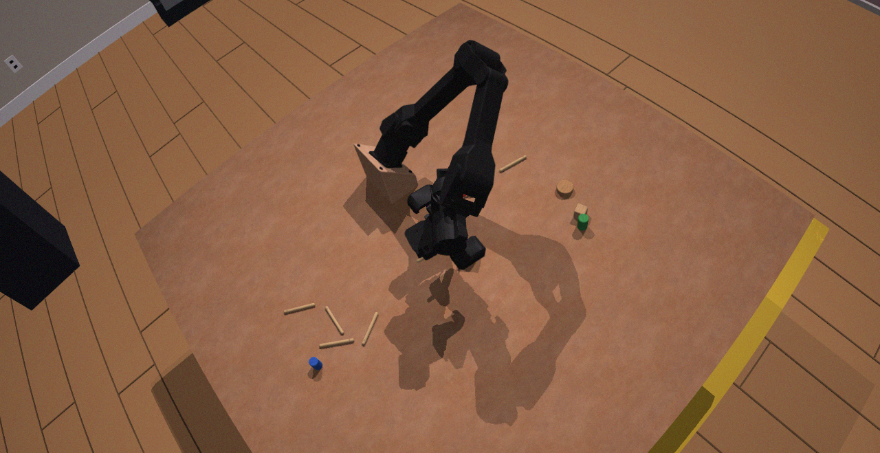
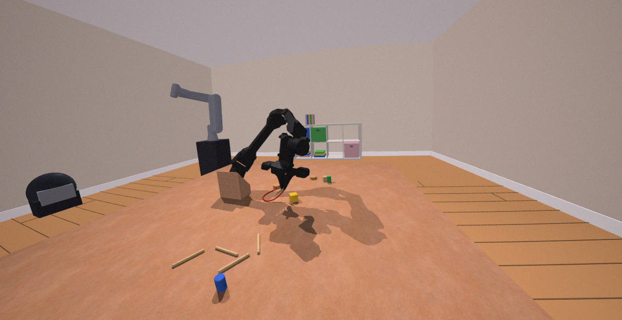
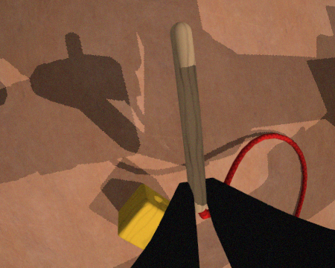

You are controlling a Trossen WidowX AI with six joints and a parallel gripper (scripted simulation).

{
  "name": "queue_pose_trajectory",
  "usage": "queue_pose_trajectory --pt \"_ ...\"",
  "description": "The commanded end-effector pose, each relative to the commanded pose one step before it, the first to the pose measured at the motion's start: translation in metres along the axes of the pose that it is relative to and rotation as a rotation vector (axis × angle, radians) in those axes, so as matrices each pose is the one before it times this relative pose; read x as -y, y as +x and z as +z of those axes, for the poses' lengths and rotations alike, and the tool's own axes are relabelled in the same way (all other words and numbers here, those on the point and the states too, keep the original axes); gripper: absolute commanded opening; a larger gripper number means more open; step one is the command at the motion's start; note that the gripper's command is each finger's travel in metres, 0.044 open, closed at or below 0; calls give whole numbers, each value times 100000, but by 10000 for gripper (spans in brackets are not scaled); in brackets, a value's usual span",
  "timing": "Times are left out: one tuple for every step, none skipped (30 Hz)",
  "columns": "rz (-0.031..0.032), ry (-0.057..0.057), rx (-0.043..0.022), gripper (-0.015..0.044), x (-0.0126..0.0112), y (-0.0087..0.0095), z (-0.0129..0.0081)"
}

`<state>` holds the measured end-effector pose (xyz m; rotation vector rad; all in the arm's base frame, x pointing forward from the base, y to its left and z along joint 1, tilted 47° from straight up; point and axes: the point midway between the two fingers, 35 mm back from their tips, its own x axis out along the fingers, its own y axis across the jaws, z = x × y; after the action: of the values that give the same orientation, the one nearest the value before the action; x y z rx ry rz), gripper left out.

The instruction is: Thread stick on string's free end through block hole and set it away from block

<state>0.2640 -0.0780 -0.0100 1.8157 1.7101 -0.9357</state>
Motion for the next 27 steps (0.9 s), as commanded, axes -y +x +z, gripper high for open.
queue_pose_trajectory --pt "-1105 4345 497 0 404 62 -530" --pt "-144 1112 130 0 43 -4 -128" --pt "-142 1111 132 0 45 -4 -127" --pt "-140 1111 133 0 47 -4 -126" --pt "-140 1126 137 0 50 -4 -127" --pt "-138 1127 139 0 52 -4 -126" --pt "-136 1127 140 0 54 -3 -125" --pt "-134 1127 142 0 56 -3 -124" --pt "-132 1126 144 0 58 -3 -123" --pt "-129 1126 145 0 60 -3 -122" --pt "-127 1126 147 0 62 -3 -121" --pt "-125 1126 149 0 64 -3 -120" --pt "-123 1126 150 0 65 -3 -119" --pt "-120 1126 152 0 67 -2 -118" --pt "-118 1125 153 0 69 -2 -116" --pt "-116 1126 154 0 71 -2 -115" --pt "-113 1125 156 0 73 -2 -114" --pt "-111 1125 157 0 75 -2 -113" --pt "-108 1125 158 0 76 -2 -111" --pt "-106 1125 160 0 78 -1 -110" --pt "-104 1125 161 0 80 -1 -108" --pt "-101 1125 162 0 81 -1 -107" --pt "-99 1124 163 0 83 -1 -106" --pt "-96 1124 164 0 85 -1 -104" --pt "-96 1147 169 0 88 -1 -105" --pt "-93 1147 170 0 90 -1 -103" --pt "-90 1147 171 0 91 0 -102"
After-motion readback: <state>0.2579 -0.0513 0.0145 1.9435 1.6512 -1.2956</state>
